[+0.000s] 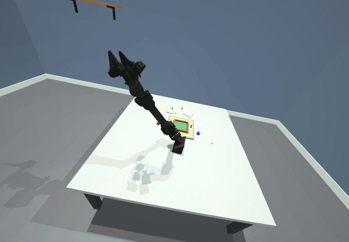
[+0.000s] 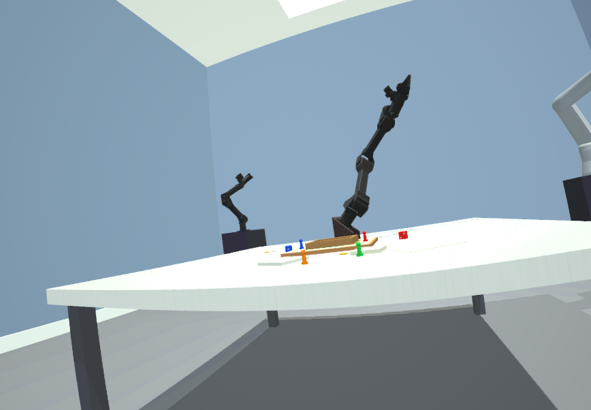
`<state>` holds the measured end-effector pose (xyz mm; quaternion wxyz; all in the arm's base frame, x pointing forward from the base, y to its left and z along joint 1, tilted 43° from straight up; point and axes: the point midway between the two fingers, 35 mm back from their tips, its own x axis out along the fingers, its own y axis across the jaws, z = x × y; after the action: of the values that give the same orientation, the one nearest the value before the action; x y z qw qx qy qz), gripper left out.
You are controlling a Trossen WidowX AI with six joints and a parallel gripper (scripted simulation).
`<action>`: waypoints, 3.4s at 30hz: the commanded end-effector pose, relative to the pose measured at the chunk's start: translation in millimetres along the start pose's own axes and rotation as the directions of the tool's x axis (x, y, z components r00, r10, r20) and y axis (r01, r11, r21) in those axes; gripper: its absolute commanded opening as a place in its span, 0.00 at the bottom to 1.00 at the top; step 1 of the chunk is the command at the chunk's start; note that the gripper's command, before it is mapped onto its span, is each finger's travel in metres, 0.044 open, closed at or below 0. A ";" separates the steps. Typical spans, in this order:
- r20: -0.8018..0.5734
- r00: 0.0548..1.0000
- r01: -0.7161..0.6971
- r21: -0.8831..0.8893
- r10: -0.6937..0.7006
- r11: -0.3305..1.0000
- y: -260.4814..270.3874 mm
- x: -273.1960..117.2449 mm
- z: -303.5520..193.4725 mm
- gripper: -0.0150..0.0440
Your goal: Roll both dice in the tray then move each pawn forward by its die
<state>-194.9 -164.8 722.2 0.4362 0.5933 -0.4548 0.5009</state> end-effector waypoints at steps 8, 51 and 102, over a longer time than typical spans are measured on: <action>-0.159 0.968 0.180 -0.106 -0.196 0.978 -87.3 13.1 -56.6 0.72; -0.586 -0.583 0.670 -0.739 -0.563 0.075 -531.0 -404.7 -220.8 0.72; -0.594 -0.784 0.621 -0.755 -0.181 -0.211 -513.5 -562.0 -233.5 0.54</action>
<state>213.0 225.9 165.3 0.6393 0.2995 0.6676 0.2365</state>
